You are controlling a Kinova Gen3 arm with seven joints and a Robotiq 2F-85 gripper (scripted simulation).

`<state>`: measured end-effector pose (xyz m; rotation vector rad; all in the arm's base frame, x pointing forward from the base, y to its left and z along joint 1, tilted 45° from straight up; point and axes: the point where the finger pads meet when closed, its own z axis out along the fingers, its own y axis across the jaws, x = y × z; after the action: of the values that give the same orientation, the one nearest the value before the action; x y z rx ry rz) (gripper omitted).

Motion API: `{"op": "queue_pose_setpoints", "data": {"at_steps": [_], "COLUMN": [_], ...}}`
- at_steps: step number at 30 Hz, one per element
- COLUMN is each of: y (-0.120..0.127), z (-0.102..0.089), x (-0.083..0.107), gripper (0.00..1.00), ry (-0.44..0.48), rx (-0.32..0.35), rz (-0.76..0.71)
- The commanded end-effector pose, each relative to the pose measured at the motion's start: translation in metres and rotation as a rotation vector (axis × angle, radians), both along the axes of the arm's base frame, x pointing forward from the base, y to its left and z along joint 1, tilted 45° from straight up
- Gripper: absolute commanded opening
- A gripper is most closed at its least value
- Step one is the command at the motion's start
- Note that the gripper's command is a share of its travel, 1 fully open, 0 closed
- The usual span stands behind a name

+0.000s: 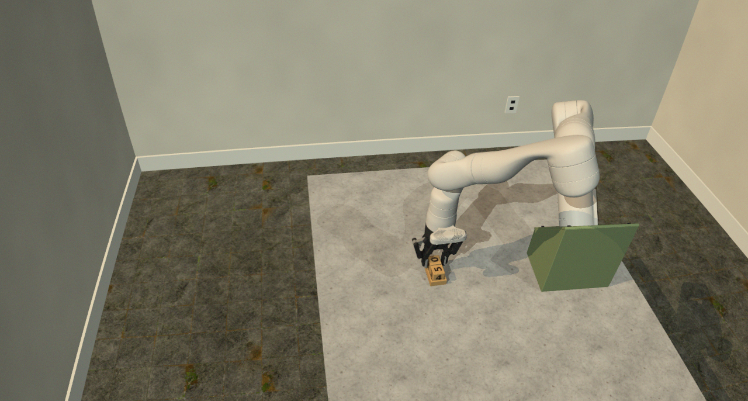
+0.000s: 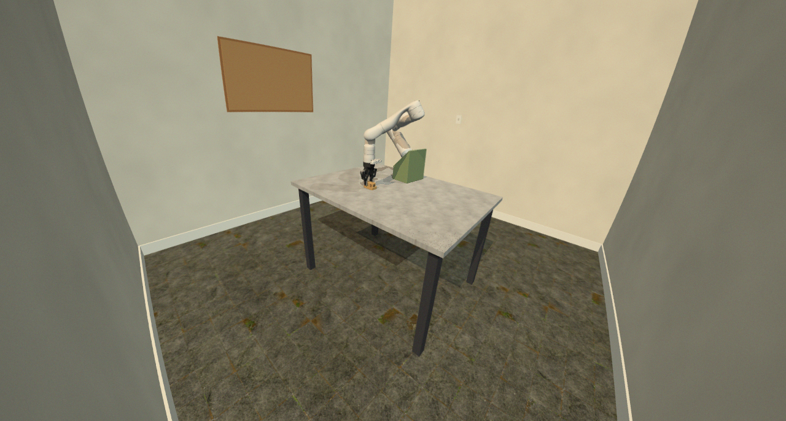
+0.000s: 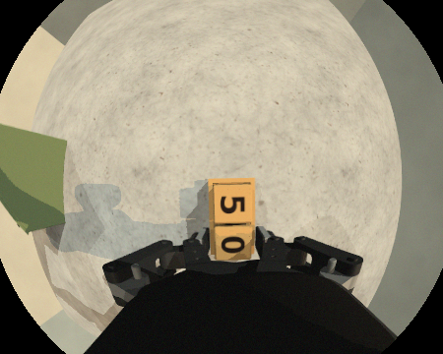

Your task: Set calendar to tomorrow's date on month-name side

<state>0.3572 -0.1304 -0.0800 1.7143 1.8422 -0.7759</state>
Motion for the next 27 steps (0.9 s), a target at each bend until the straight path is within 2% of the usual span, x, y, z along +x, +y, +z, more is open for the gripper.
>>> {"op": "queue_pose_setpoints", "data": {"at_steps": [1,26,27], "y": [0.0006,0.0006,0.0006], "z": [0.0003,0.0003,0.0003], "x": [0.0005,0.0005,0.0005], "gripper": [0.48,0.48,0.28], "ry": [-0.001,-0.001,-0.001], "rx": [0.001,0.001,0.001], "rz": [0.001,0.001,0.001]}}
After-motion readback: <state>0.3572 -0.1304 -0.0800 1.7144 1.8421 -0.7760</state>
